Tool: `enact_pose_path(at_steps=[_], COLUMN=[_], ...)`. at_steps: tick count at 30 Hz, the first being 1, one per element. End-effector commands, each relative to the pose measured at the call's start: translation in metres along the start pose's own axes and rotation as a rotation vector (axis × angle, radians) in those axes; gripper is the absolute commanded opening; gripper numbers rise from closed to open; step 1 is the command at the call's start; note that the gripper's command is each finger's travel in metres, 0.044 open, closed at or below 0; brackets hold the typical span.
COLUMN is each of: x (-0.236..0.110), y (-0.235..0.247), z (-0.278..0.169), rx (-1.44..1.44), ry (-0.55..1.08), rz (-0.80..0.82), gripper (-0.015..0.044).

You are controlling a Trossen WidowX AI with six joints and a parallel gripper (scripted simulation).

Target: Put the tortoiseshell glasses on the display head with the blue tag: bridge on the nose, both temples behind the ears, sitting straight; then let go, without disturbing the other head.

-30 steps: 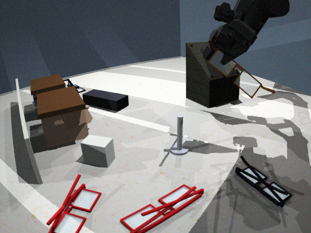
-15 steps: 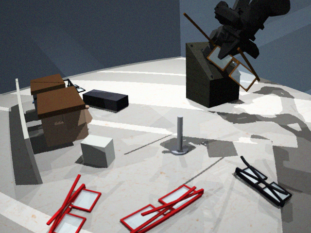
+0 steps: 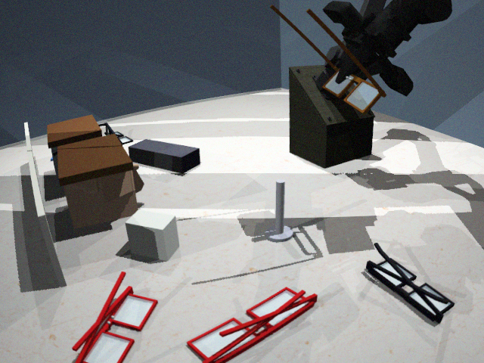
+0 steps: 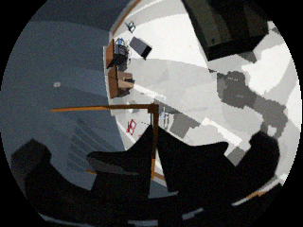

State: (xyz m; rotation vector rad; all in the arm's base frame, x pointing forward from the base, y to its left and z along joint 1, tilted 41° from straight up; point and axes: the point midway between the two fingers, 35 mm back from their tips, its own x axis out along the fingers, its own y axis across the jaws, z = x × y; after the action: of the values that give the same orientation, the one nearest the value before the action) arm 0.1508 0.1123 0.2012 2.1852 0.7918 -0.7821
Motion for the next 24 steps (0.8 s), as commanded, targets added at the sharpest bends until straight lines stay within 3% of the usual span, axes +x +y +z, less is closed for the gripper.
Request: enact_pose_path(at_steps=[1, 24], x=[-0.0022, -0.0002], y=[0.0016, 0.0003], z=[0.002, 0.0007], rx=[0.074, 0.029], ry=[0.009, 0.001], rz=[0.015, 0.004], gripper=[0.0, 0.0])
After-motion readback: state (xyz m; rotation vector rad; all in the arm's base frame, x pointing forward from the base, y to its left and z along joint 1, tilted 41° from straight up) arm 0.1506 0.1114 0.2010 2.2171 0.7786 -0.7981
